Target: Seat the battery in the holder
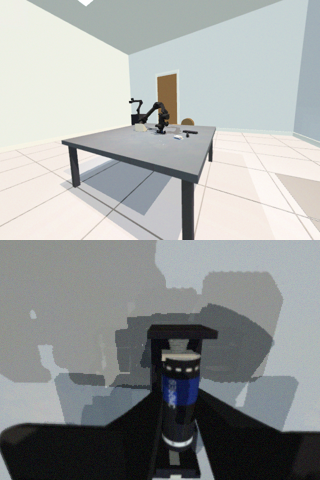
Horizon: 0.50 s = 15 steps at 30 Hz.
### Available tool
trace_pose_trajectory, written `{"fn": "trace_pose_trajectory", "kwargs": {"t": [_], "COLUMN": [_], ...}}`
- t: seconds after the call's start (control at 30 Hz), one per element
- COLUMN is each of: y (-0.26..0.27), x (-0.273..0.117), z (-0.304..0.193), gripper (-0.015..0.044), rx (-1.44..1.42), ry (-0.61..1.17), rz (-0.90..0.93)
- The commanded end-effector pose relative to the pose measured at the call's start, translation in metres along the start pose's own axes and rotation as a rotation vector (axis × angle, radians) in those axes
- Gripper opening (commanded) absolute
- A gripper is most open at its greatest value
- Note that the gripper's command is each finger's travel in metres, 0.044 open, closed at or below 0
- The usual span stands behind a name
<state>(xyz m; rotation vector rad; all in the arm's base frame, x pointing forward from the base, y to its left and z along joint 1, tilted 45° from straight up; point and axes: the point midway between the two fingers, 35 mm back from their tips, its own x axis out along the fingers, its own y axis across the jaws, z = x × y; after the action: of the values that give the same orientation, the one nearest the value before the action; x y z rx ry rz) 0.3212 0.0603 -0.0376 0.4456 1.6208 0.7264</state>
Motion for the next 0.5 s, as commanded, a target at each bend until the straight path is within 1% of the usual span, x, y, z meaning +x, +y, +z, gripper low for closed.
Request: {"fn": "trace_pose_trajectory", "kwargs": {"t": [0.0, 0.47], "y": [0.0013, 0.0017], "x": [-0.0001, 0.0007], "z": [-0.0019, -0.011], "gripper": [0.0074, 0.0074], "rx": [0.0, -0.001], "ry": [-0.008, -0.015], "rz": [0.004, 0.0]}}
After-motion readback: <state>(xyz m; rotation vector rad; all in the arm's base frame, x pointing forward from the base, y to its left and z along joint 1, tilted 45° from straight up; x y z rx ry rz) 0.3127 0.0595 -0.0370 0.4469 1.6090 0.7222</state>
